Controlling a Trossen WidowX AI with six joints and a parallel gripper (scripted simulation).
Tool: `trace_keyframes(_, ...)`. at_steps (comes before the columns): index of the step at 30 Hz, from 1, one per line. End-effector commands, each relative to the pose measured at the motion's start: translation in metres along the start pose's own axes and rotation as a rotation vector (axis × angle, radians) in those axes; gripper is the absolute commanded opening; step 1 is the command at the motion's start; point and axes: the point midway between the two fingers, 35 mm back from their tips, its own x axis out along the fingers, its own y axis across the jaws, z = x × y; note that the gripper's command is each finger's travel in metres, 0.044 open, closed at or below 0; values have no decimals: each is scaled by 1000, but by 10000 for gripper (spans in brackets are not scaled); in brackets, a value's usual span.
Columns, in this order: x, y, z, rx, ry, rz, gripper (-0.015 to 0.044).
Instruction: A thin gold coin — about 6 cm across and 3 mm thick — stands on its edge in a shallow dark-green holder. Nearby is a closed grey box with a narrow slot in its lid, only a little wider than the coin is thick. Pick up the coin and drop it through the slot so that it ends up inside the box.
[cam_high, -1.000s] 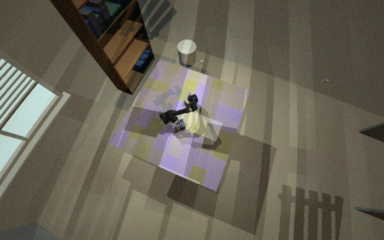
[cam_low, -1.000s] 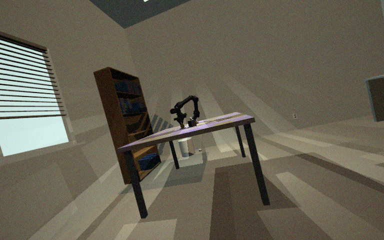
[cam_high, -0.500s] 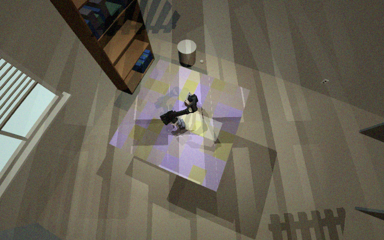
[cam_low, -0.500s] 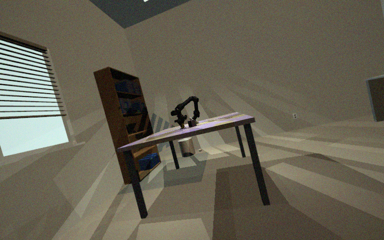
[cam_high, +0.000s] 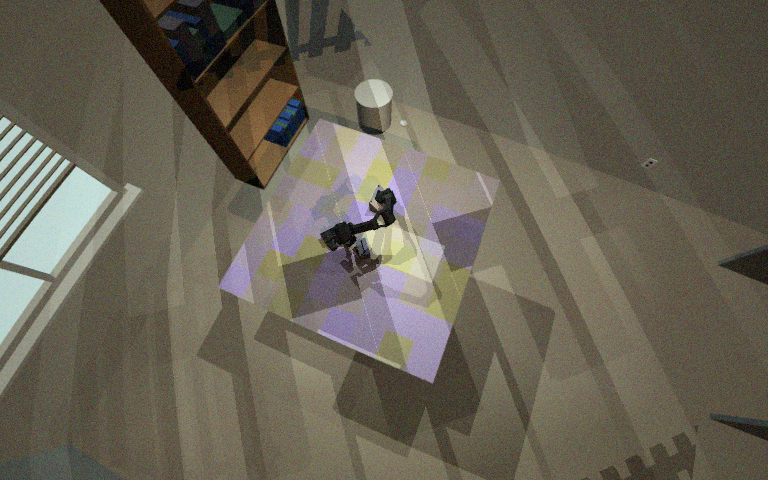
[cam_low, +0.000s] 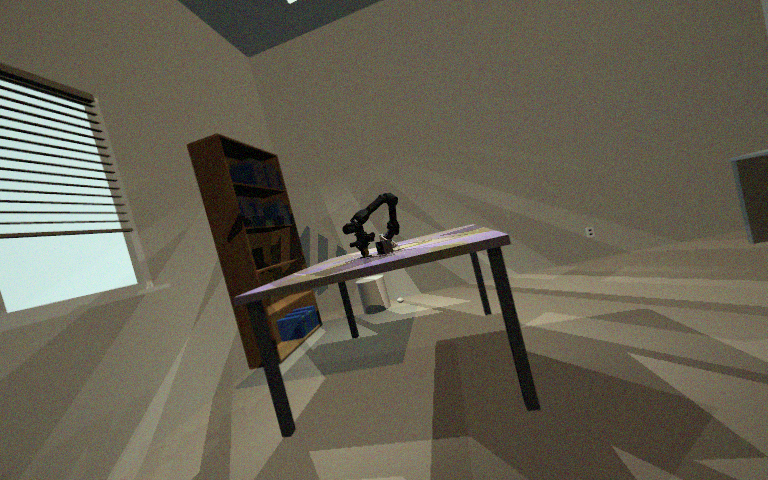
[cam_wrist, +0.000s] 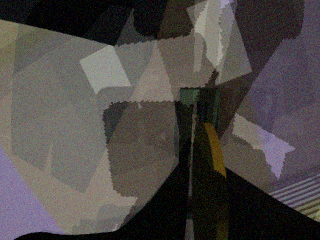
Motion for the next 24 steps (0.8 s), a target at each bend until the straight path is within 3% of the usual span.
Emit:
trace_keyframes(1,1,0,0,4,-6,-2,0)
trace_keyframes(24,-24,-3,-4,40,4,-14,0)
